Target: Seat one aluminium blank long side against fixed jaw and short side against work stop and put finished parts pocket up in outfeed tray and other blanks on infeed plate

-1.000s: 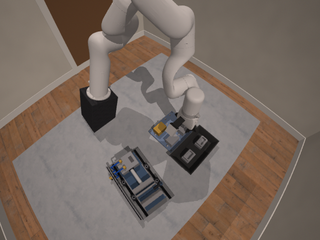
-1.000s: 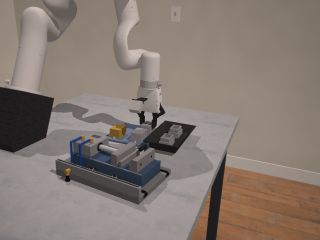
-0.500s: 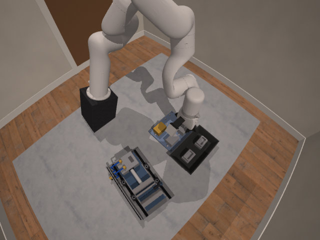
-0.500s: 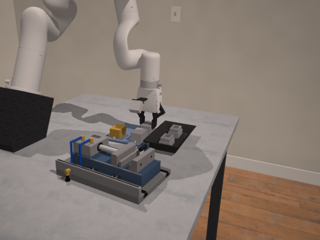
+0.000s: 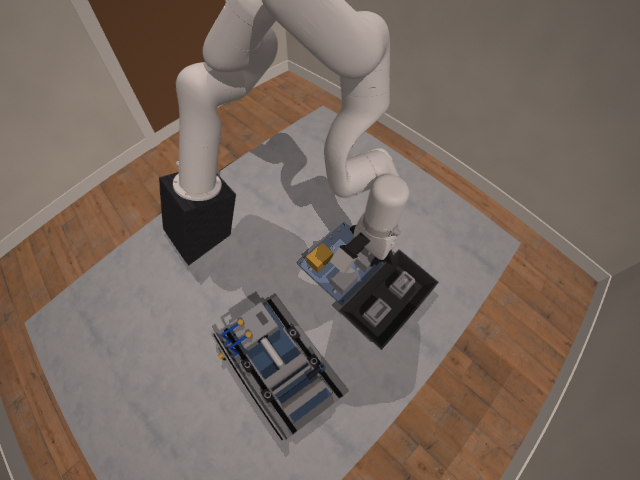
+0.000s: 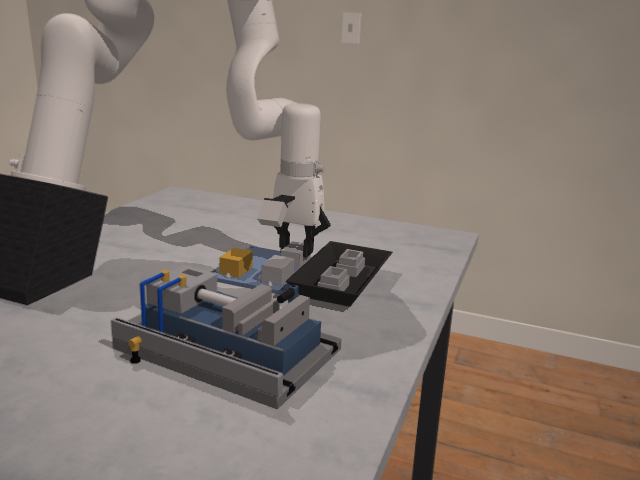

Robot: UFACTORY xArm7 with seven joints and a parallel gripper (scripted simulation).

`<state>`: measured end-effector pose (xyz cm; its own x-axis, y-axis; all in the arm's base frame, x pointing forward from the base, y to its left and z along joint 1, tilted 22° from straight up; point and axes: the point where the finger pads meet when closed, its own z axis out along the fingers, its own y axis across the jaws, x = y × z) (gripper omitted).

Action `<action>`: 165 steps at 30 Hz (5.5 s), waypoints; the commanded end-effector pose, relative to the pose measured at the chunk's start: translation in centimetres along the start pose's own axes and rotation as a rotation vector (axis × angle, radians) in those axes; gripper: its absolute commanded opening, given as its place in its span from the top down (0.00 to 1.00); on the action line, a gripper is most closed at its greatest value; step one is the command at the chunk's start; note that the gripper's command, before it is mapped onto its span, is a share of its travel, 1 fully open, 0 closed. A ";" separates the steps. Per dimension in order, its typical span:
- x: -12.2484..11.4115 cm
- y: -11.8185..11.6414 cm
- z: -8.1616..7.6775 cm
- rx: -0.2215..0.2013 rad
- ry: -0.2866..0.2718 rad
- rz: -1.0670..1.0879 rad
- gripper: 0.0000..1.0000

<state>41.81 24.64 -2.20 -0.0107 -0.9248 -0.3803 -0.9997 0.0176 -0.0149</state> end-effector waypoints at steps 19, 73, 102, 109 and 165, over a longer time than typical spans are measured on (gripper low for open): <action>0.0 -0.2 -2.4 0.004 0.000 0.000 1.00; 19.4 -10.1 -12.2 0.009 -0.020 0.091 1.00; 36.8 -10.2 -11.9 0.004 0.000 0.136 1.00; 36.9 -10.3 -11.9 0.004 0.000 0.136 1.00; 37.1 -10.4 -12.1 0.004 -0.001 0.138 1.00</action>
<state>51.44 -14.28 -5.18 -0.1480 -0.9124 -0.3817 -0.9888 0.1441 0.0390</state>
